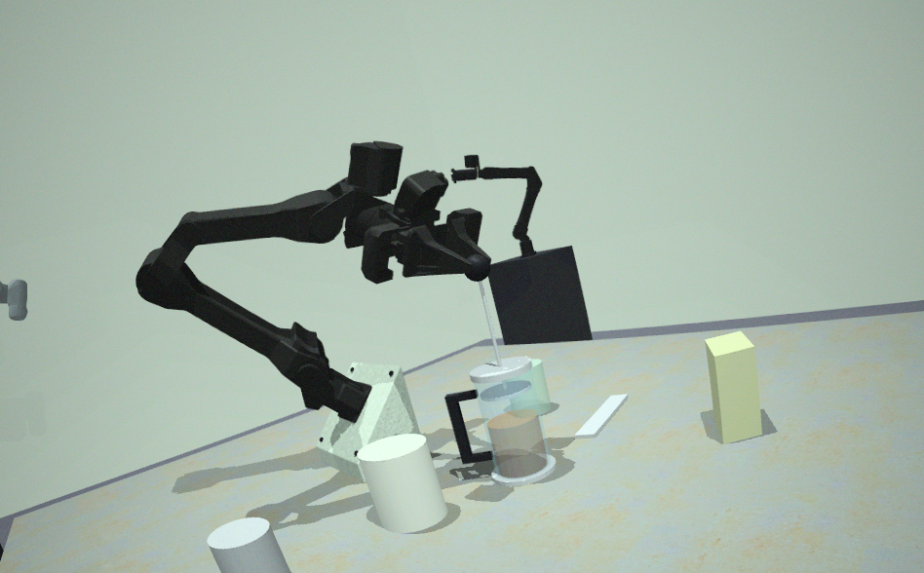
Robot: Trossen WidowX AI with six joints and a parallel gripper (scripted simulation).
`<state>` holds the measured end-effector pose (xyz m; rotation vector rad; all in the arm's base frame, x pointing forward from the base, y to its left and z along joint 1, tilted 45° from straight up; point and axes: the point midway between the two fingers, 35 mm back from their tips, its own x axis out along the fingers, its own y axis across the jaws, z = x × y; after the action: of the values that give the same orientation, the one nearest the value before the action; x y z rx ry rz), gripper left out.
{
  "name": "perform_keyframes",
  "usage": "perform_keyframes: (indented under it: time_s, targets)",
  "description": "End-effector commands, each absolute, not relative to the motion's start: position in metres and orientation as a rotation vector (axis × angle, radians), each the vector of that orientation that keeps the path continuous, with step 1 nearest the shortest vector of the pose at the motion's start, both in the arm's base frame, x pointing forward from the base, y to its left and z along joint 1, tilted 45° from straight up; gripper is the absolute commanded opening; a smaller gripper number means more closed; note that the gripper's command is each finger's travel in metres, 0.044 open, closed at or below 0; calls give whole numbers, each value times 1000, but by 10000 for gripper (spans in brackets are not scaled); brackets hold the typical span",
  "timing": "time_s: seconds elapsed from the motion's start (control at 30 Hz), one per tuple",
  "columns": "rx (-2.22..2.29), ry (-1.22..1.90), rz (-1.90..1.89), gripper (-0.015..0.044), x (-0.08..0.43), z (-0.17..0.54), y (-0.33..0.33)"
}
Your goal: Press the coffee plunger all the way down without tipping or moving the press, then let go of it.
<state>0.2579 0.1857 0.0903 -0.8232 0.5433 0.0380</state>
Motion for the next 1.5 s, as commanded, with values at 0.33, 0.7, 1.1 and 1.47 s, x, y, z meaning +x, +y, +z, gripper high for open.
perform_keyframes:
  time_s: [0.33,0.7,1.1,1.47]
  targets:
    - [-823,557,40,123,262,69,171]
    - [-823,558,40,123,265,55,159]
    - [-824,557,40,123,268,41,146]
    - [-825,554,40,123,271,29,133]
